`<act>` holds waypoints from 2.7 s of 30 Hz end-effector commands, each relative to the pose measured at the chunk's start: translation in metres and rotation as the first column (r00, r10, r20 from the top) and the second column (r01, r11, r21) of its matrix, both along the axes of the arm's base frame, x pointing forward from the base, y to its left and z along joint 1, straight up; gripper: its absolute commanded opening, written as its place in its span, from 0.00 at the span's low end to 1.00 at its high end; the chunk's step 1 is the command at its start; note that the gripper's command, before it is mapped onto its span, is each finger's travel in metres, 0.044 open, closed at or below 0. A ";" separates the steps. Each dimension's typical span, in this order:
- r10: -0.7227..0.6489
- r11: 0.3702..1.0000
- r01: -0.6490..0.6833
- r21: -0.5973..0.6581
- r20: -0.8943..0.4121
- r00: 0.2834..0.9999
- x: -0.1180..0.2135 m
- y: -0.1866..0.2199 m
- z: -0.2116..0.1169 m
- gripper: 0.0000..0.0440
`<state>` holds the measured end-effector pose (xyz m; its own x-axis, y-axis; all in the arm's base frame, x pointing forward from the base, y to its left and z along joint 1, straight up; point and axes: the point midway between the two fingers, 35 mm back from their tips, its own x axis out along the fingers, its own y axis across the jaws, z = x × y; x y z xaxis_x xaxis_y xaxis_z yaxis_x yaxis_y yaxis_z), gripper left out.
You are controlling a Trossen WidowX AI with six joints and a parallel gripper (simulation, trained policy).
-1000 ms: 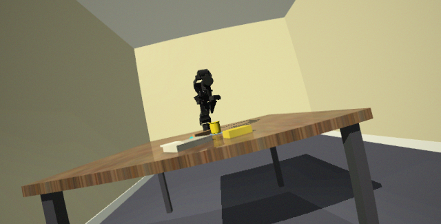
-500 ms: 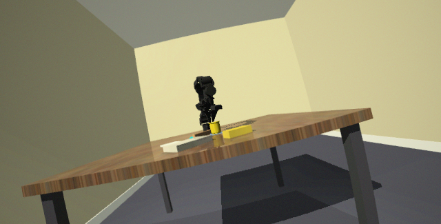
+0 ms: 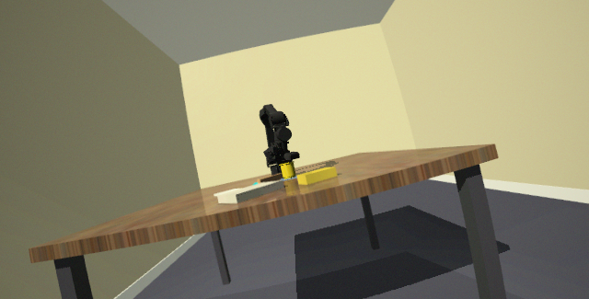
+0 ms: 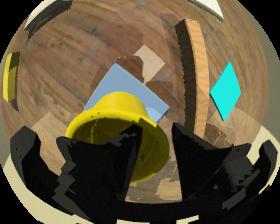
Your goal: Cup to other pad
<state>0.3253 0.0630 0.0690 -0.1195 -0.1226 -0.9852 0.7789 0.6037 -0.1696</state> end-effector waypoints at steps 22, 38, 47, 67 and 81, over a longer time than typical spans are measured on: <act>-0.051 0.999 0.050 0.020 0.045 0.998 -0.023 -0.030 0.048 0.04; -0.172 0.985 0.169 0.033 0.113 0.979 -0.032 -0.064 0.064 0.00; -0.232 0.973 0.229 0.038 0.146 0.962 -0.040 -0.082 0.065 0.00; -0.344 0.939 0.343 0.041 0.200 0.918 -0.062 -0.113 0.051 0.00; -0.396 0.917 0.396 0.044 0.214 0.893 -0.084 -0.121 0.027 0.01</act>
<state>0.2449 -0.0564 0.0996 0.0579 -0.1048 -0.9928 0.9679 0.2497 0.0301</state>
